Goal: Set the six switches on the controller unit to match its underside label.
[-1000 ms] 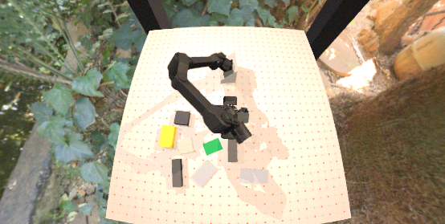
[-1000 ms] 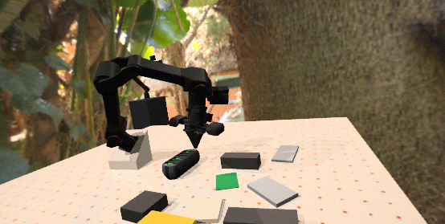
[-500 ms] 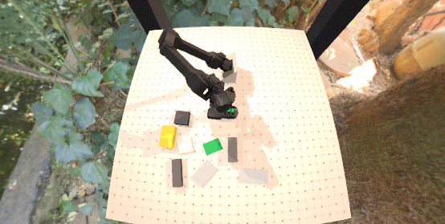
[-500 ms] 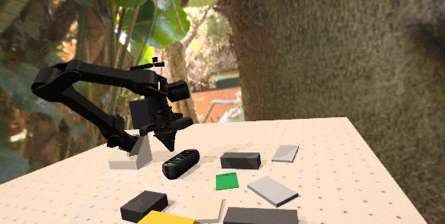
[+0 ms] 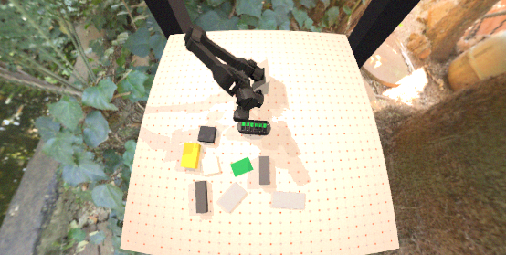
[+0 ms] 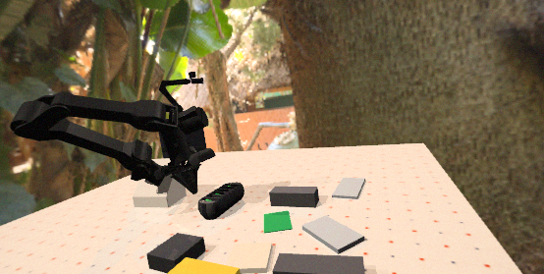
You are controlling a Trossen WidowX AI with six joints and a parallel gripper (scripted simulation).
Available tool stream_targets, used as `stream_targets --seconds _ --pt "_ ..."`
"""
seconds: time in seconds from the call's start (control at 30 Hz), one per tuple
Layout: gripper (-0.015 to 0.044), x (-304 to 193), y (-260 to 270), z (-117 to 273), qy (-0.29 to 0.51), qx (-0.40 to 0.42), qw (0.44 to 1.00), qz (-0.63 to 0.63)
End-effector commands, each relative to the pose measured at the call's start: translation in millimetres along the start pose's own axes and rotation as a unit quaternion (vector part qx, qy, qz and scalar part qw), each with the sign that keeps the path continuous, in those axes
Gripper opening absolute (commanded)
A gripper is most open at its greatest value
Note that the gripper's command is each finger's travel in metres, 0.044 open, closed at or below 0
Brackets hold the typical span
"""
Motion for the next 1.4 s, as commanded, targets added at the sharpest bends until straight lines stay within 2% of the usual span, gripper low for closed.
stream_targets --seconds 0.0,0.47,0.93,1.33,1.37 --pt "0.0000 0.0 -0.3 0.0 0.000 0.000 1.000 0.000" --pt "0.0000 28.8 -80.6 -0.2 -0.016 0.127 0.992 0.007" --pt "0.0000 92.1 -141.2 -39.9 -0.005 0.278 0.961 -0.002" --pt "0.0000 93.3 -142.5 -40.4 -0.005 0.279 0.960 -0.001" --pt "0.0026 92.1 -142.3 -39.7 -0.006 0.278 0.961 -0.001"
Point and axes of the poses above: the point midway between the two fingers, 35 mm back from their tips, its own z axis back along the fingers, its own y axis across the jaws, x = y × z, the point moved 5 cm from there along z, back along the fingers, and after that the axes turned 1 degree about z, right-handed, at the moved point
